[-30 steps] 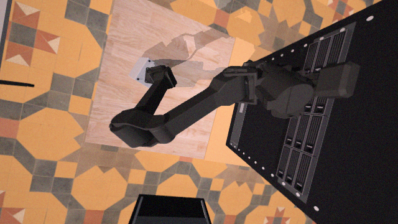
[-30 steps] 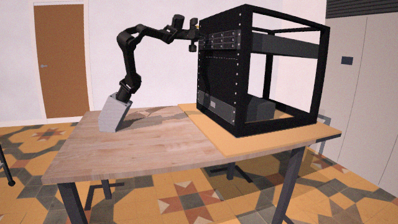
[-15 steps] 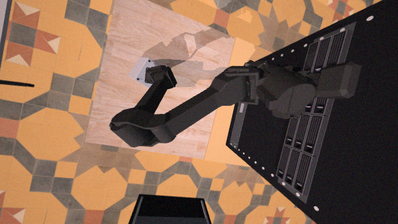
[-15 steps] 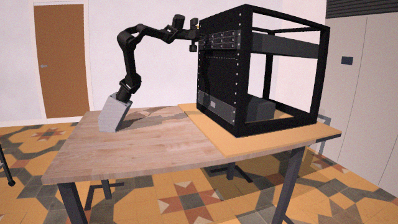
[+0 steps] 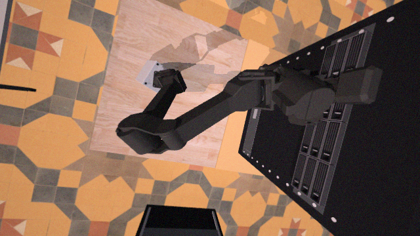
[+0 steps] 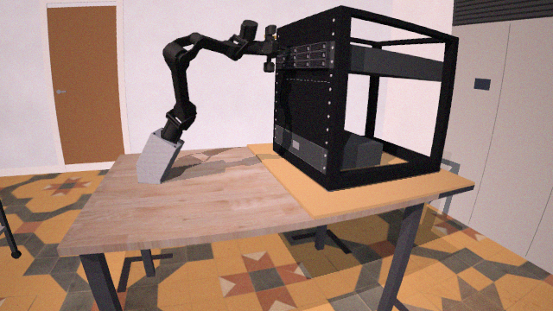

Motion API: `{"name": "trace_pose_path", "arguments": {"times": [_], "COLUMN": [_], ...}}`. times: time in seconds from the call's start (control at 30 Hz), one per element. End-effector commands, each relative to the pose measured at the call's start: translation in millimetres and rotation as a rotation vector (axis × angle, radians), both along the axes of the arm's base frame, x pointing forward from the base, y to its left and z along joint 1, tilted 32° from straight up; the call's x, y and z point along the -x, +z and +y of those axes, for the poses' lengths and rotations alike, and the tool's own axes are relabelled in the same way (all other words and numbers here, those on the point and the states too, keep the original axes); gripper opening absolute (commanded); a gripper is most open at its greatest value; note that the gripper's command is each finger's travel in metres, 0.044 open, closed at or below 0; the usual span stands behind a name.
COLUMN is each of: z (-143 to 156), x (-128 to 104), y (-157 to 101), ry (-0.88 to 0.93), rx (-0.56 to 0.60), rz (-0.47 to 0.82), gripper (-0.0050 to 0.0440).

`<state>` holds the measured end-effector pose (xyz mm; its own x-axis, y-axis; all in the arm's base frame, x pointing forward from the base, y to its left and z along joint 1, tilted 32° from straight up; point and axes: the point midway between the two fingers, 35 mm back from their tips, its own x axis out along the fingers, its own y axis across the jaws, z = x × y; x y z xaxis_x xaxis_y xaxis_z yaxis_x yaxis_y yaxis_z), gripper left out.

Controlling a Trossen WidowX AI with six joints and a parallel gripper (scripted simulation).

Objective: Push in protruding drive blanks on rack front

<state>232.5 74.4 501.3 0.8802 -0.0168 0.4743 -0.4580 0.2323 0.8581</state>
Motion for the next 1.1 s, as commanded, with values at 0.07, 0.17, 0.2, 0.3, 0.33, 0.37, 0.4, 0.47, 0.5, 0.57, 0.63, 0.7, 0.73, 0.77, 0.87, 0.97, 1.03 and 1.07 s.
{"name": "trace_pose_path", "arguments": {"times": [0.07,0.17,0.2,0.3,0.33,0.37,0.4,0.47,0.5,0.57,0.63,0.7,0.73,0.77,0.87,0.97,1.03,1.07], "z": [-3.2,-3.2,-3.2,-3.2,-3.2,-3.2,-3.2,-3.2,-3.2,-3.2,-3.2,-3.2,-3.2,-3.2,-3.2,-3.2,-3.2,-3.2], "x": [3.9,3.0,3.0,2.0,1.6,1.5,1.4,1.4,1.4,1.4,1.4,1.4,1.4,1.4,1.4,1.4,1.4,1.4], "y": [10.1,10.7,10.7,11.4,11.6,11.7,11.7,11.7,11.7,11.7,11.7,11.7,11.7,11.7,11.7,11.7,11.7,11.7], "ry": [0.003,0.003,0.003,0.003,0.003,0.003,0.003,0.003,0.003,0.003,0.003,0.003,0.003,0.003,0.003,0.003,0.003,0.003], "rx": [-0.017,-0.017,-0.017,-0.017,-0.017,-0.017,-0.017,-0.017,-0.017,-0.017,-0.017,-0.017,-0.017,-0.017,-0.017,-0.017,-0.017,-0.017], "rz": [-0.021,-0.021,-0.021,-0.021,-0.021,-0.021,-0.021,-0.021,-0.021,-0.021,-0.021,-0.021,-0.021,-0.021,-0.021,-0.021,-0.021,-0.021], "gripper": [-0.005,-0.005,-0.005,-0.005,-0.005,-0.005,-0.005,-0.005,-0.005,-0.005,-0.005,-0.005,-0.005,-0.005,-0.005,-0.005,-0.005,-0.005]}}
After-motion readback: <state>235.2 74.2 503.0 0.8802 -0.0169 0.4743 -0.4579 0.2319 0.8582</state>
